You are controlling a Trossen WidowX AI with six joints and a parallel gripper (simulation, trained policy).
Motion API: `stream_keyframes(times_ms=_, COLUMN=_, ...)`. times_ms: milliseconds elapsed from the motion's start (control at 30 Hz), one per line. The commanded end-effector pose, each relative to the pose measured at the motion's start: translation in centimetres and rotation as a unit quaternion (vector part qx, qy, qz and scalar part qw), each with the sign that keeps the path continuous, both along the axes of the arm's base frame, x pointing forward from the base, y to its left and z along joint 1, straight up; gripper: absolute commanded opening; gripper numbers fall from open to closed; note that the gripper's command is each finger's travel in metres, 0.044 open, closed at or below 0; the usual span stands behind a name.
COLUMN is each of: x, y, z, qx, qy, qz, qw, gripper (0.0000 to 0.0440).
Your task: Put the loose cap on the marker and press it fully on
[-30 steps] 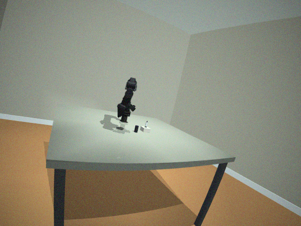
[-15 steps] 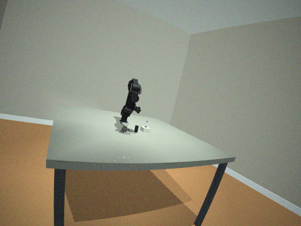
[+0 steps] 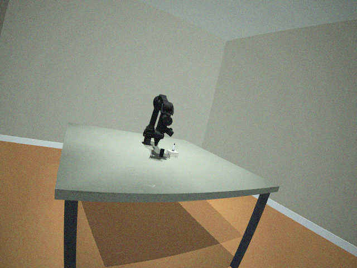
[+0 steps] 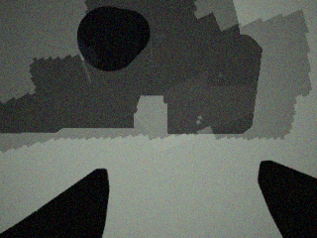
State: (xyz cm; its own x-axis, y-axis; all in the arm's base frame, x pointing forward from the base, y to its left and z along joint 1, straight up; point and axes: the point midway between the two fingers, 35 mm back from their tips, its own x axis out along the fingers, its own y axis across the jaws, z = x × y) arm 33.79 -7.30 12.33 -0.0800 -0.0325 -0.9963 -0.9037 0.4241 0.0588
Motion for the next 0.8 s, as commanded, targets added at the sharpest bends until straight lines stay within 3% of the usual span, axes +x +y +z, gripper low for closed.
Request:
stream_keyframes(times_ms=0, x=0.0, y=1.2, z=-0.3, qx=0.011, qy=0.008, qz=0.007, qw=1.000, gripper=0.0305)
stream_keyframes(times_ms=767, x=-1.0, y=5.5, z=-3.7, qx=0.045, qy=0.052, qz=0.090, qw=0.994, gripper=0.0275)
